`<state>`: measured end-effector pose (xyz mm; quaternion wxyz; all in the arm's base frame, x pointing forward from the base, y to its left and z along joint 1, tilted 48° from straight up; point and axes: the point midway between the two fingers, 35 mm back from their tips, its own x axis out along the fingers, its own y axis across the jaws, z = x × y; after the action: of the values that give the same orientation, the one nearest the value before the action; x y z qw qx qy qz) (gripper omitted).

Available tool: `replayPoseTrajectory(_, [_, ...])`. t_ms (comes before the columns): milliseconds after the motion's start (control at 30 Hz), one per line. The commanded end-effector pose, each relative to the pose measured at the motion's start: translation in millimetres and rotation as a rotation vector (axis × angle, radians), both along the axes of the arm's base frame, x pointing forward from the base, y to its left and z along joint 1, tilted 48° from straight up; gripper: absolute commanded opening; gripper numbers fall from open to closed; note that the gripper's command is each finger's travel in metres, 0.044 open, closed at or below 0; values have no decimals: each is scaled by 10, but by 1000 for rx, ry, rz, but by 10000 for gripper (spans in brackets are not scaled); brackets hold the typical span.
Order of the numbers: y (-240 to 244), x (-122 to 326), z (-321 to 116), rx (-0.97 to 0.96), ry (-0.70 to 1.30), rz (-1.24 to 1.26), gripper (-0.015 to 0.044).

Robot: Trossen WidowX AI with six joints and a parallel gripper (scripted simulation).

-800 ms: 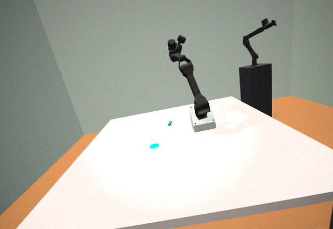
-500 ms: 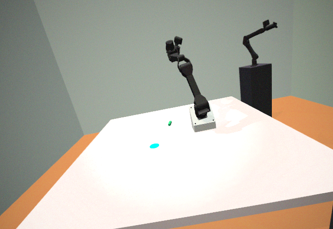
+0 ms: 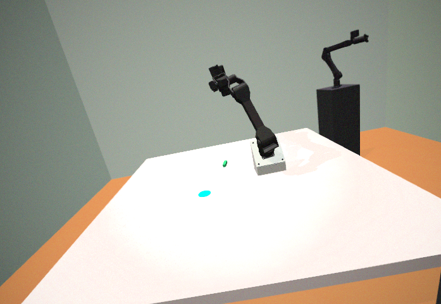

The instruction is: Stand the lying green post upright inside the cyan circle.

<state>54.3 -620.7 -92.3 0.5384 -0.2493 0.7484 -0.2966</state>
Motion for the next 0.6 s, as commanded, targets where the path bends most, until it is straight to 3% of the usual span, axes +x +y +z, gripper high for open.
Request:
replayPoseTrajectory(0, [337, 311, -248, 191, 23, 171, 233])
replayPoseTrajectory(567, [1862, 1114, -650, 785, 1, 745, 233])
